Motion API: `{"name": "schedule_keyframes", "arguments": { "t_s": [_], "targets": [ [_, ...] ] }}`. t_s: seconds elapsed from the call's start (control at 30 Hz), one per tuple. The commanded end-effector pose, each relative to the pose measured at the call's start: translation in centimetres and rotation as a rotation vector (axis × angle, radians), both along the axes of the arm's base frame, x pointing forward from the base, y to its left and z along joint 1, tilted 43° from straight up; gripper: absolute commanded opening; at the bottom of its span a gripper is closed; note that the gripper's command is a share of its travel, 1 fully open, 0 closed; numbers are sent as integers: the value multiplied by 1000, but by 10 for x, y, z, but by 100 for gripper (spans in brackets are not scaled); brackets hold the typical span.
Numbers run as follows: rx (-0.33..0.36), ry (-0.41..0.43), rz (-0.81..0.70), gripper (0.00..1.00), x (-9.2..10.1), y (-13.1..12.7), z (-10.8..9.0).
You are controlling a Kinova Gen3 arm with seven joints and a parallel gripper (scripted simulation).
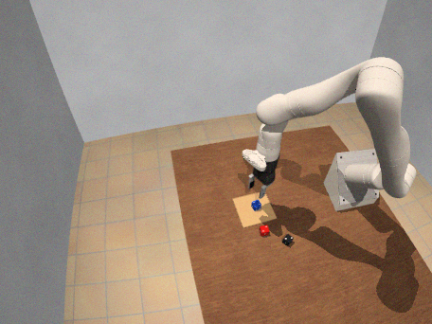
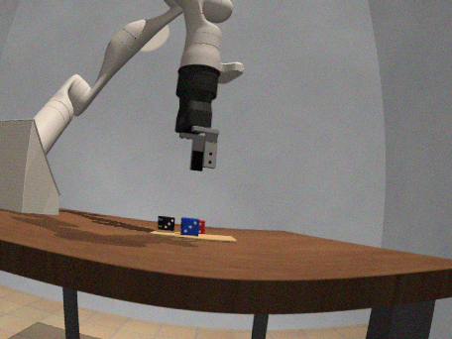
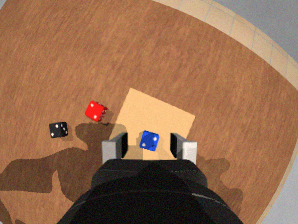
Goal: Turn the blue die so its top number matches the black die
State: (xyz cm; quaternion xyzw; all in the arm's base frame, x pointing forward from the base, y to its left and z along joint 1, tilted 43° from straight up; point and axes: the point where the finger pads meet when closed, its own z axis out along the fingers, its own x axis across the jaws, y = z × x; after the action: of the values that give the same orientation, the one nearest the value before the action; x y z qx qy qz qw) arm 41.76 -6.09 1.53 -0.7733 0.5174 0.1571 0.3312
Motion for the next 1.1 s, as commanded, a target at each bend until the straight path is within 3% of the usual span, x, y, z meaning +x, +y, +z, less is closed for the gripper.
{"name": "schedule_keyframes", "arguments": {
  "t_s": [0.0,0.43,0.8,1.07],
  "targets": [
    [-1,-1,-1,100,0,-1,0],
    [-1,-1,-1,100,-1,-10,10],
    [-1,-1,-1,100,-5,-36,38],
    [-1,-1,-1,100,-6,-42,45]
  ]
}}
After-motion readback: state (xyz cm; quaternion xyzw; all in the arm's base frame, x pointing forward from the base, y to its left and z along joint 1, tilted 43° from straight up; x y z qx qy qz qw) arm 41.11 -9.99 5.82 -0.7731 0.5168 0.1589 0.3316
